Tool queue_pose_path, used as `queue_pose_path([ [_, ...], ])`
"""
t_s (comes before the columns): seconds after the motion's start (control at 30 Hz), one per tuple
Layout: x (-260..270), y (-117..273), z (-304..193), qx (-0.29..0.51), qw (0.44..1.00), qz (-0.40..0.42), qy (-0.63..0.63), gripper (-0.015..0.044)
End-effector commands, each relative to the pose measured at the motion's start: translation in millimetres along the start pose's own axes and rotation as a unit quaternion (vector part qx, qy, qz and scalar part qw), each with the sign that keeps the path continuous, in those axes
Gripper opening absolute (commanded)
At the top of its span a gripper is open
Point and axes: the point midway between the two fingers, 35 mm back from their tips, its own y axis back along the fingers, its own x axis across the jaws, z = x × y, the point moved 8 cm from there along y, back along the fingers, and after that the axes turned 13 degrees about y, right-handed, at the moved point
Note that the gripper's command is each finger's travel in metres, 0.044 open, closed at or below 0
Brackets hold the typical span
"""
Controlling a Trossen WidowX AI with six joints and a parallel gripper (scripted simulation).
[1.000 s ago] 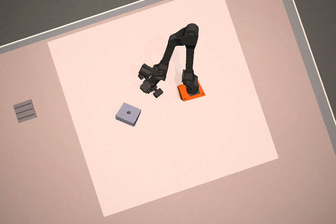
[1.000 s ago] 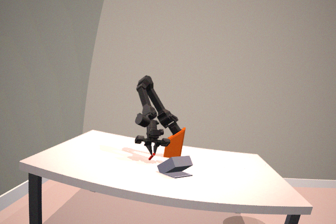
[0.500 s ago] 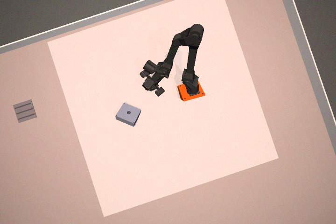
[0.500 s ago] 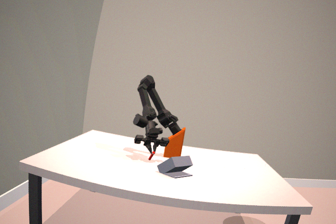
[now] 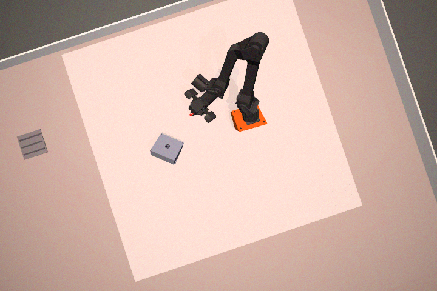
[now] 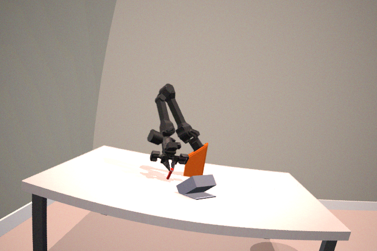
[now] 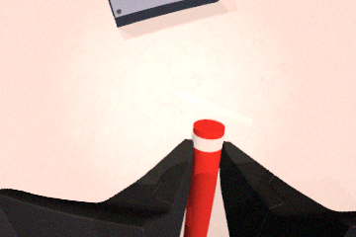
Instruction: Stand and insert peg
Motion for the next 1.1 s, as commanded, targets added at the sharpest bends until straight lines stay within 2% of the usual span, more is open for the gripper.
queue_pose_path([
  [0.0, 2.7, 3.3, -3.5, -0.018, 1.0, -0.004, 0.003, 0.0049],
  [1.07, 11.2, 16.4, -37.7, -0.153, 0.988, -0.034, 0.003, 0.0049],
])
